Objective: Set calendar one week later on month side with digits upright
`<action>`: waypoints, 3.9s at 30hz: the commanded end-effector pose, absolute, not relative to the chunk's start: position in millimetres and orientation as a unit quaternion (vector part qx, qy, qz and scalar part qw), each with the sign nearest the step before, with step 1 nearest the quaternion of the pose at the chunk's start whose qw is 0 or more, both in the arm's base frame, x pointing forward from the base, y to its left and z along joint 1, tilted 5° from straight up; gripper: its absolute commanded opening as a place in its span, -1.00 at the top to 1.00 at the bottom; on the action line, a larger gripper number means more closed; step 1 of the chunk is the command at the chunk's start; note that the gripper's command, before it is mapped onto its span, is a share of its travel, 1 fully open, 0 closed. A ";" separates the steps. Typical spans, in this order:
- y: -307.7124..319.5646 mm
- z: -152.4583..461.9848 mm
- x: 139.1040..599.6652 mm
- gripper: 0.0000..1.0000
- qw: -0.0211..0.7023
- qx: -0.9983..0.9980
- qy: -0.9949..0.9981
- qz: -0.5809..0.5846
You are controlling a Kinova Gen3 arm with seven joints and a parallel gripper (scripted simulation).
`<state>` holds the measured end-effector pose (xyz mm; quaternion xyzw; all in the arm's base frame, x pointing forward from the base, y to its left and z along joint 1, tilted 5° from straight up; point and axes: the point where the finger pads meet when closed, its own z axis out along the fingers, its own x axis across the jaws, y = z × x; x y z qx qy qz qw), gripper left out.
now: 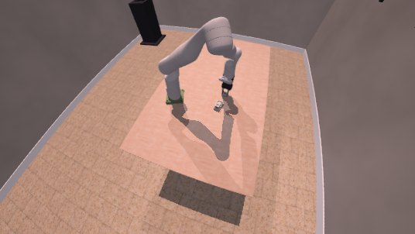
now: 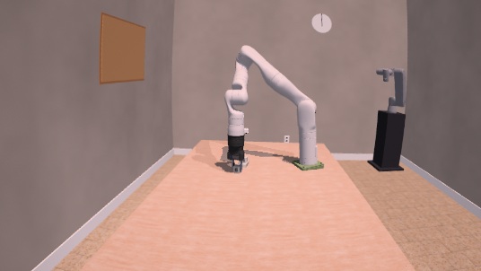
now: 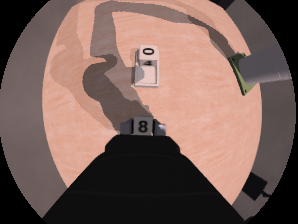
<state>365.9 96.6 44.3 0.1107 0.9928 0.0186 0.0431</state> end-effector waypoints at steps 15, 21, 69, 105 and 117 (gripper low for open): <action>96.7 44.8 366.3 -0.20 0.044 0.111 0.993 0.019; 96.7 45.7 366.2 -0.20 0.044 0.111 0.993 0.019; 33.9 148.4 343.2 -0.20 0.043 0.107 0.993 0.019; 5.9 122.6 335.0 -0.20 0.044 0.105 0.993 0.018; 6.6 94.0 337.6 -0.20 0.044 0.105 0.993 0.018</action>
